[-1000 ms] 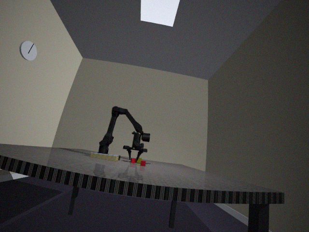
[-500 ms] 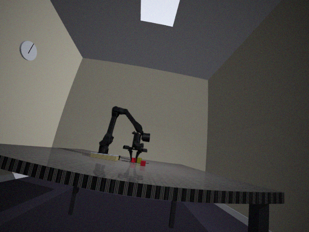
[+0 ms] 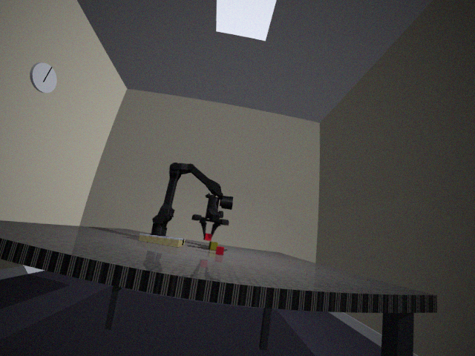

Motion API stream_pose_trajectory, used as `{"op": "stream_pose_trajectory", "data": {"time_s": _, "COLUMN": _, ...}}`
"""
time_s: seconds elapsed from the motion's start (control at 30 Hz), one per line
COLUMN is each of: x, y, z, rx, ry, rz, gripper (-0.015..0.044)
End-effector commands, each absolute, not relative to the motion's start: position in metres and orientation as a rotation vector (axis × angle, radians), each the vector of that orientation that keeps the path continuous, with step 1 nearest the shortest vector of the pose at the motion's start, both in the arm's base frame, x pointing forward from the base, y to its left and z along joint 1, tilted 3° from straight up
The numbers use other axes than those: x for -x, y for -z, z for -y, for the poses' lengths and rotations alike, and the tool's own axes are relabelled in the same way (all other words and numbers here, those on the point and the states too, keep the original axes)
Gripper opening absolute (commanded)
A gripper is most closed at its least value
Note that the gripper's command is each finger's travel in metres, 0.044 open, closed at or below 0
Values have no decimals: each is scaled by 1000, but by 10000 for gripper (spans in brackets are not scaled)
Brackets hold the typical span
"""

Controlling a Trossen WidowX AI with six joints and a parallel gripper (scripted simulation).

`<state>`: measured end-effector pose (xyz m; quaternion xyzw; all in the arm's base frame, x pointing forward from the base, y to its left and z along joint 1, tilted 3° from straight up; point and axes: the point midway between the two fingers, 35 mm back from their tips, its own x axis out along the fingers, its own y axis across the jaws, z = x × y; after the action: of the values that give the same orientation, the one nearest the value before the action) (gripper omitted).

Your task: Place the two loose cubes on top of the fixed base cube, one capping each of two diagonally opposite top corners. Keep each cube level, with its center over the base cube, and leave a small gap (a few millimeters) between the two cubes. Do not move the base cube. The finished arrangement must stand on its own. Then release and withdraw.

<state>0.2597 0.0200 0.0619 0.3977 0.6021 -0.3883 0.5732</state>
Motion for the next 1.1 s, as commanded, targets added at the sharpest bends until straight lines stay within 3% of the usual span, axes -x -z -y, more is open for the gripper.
{"op": "stream_pose_trajectory", "data": {"time_s": 0.0, "x": -260, "y": -75, "z": -19, "rx": -928, "ry": 912, "rz": -1411, "gripper": 105}}
{"op": "stream_pose_trajectory", "data": {"time_s": 0.5, "x": -255, "y": -121, "z": -17, "rx": -928, "ry": 912, "rz": -1412, "gripper": 105}}
{"op": "stream_pose_trajectory", "data": {"time_s": 1.07, "x": -277, "y": -109, "z": -52, "rx": -696, "ry": 666, "rz": -1501, "gripper": 105}}
